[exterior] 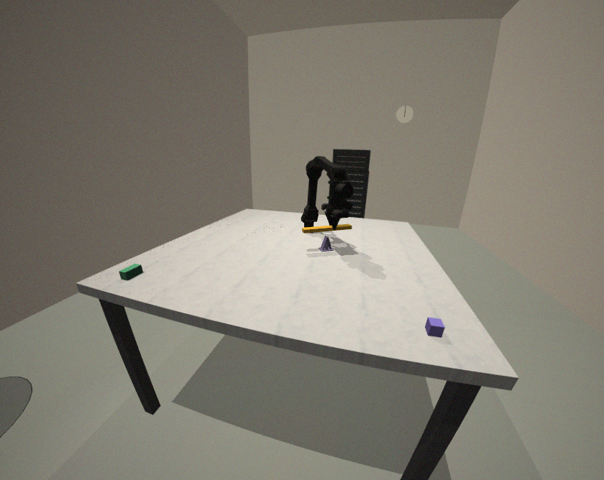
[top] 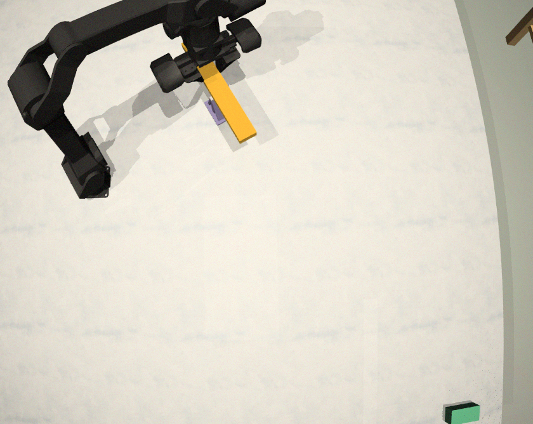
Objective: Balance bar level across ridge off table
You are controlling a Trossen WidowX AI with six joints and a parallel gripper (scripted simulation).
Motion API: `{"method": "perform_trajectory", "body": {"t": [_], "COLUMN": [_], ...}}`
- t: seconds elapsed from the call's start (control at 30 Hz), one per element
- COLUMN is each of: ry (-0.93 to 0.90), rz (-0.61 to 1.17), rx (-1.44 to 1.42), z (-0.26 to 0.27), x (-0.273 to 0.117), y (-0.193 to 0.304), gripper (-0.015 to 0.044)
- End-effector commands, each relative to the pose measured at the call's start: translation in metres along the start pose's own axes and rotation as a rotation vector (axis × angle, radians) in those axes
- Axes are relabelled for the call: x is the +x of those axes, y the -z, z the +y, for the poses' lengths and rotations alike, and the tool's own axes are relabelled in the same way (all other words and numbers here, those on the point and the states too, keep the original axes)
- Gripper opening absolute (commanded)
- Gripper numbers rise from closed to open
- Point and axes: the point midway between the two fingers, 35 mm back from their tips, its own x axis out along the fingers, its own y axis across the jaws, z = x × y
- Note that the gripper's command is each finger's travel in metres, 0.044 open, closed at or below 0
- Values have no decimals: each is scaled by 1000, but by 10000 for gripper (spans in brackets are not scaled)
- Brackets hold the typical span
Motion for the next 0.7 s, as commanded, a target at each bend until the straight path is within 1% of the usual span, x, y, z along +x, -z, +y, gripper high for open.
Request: {"method": "perform_trajectory", "body": {"t": [0.0,0.33,0.67], "ry": [0,0,0], "rz": [-4,-4,-4], "rx": [-4,-5,-6], "z": [0,2,2], "x": [6,22,23], "y": [-1,0,0], "gripper": [0,0,0]}}
